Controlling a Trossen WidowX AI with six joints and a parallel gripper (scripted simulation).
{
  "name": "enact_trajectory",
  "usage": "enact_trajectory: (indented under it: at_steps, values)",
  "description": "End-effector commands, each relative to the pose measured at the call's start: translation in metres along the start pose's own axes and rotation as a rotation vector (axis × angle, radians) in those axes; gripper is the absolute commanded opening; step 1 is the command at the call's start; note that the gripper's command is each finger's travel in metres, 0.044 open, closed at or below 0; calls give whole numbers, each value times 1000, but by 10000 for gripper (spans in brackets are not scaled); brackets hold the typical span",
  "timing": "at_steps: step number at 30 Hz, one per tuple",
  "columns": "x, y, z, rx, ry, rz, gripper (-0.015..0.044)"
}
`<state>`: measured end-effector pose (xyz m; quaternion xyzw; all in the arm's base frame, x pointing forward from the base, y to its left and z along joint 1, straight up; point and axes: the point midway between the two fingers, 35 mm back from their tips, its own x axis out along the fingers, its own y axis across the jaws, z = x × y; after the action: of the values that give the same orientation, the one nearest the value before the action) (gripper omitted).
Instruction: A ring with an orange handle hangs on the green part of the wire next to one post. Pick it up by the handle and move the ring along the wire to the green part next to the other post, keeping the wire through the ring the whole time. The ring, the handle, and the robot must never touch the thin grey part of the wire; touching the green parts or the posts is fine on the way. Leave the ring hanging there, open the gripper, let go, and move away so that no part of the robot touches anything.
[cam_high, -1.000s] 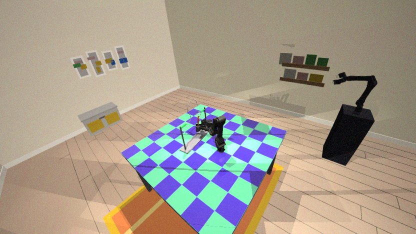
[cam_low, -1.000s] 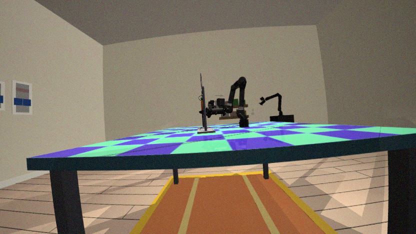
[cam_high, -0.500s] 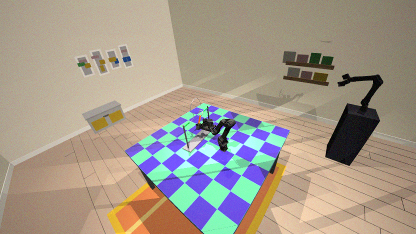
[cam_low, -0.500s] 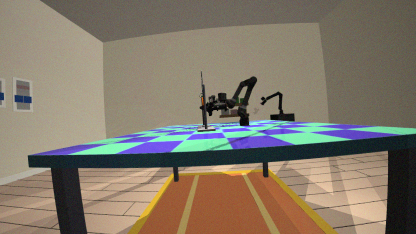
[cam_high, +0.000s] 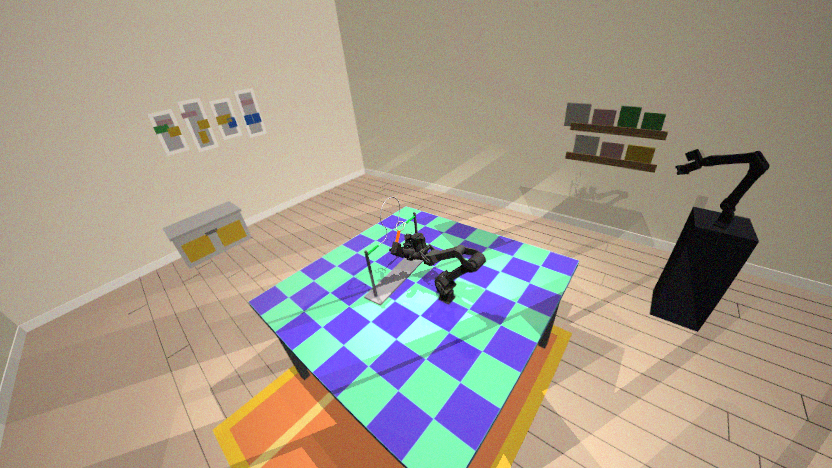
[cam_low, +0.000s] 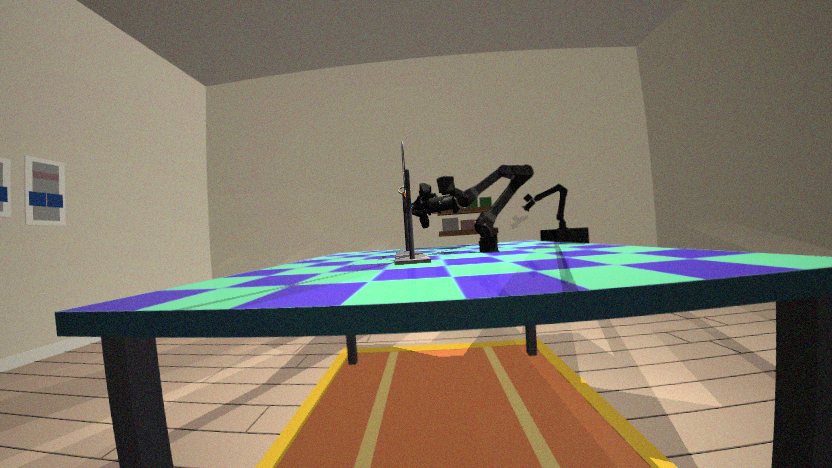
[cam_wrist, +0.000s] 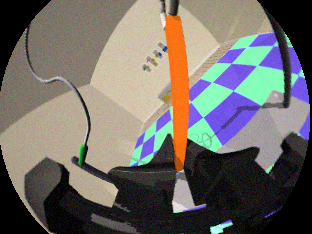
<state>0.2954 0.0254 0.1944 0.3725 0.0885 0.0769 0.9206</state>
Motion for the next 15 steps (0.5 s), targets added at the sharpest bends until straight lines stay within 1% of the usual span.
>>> enact_trajectory:
  at_steps: [1,6,15]
  values:
    - [-7,14,2,61,41,18,-150]
    - [-17,28,5,147,110,35,-150]
    - [-42,50,15,289,299,88,-150]
